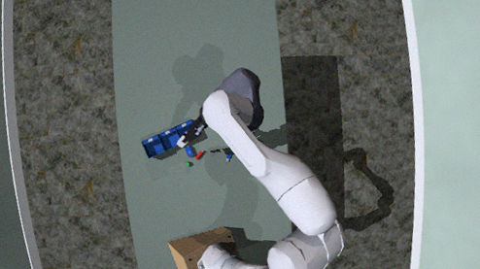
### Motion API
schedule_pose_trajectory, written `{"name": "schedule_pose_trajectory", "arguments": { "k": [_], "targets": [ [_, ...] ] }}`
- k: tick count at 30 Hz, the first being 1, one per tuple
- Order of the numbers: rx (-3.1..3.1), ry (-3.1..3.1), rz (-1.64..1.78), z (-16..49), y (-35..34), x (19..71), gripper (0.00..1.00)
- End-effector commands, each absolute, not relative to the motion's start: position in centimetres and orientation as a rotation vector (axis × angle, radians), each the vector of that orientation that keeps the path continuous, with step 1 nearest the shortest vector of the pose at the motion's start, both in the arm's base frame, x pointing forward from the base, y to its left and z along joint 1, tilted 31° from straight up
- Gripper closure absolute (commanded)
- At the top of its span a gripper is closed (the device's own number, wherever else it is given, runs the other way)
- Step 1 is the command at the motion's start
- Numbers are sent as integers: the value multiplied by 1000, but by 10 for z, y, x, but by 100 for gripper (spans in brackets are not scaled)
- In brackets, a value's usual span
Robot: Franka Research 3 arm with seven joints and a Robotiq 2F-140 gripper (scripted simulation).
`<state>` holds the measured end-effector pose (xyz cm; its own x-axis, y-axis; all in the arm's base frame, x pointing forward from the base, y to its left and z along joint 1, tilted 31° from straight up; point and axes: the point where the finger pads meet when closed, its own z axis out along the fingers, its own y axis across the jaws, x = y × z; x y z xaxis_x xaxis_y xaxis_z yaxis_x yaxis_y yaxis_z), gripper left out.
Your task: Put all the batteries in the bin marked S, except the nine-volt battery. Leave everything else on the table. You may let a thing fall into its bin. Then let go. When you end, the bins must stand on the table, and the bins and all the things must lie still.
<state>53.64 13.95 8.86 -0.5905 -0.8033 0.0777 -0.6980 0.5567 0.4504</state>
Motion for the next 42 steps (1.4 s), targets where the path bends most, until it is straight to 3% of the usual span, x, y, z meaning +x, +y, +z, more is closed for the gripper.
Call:
{"name": "schedule_pose_trajectory", "arguments": {
  "k": [1,42],
  "targets": [
    [1456,-2443,-517,88,133,531,95],
    [2280,-1696,-191,102,104,483,95]
  ]
}}
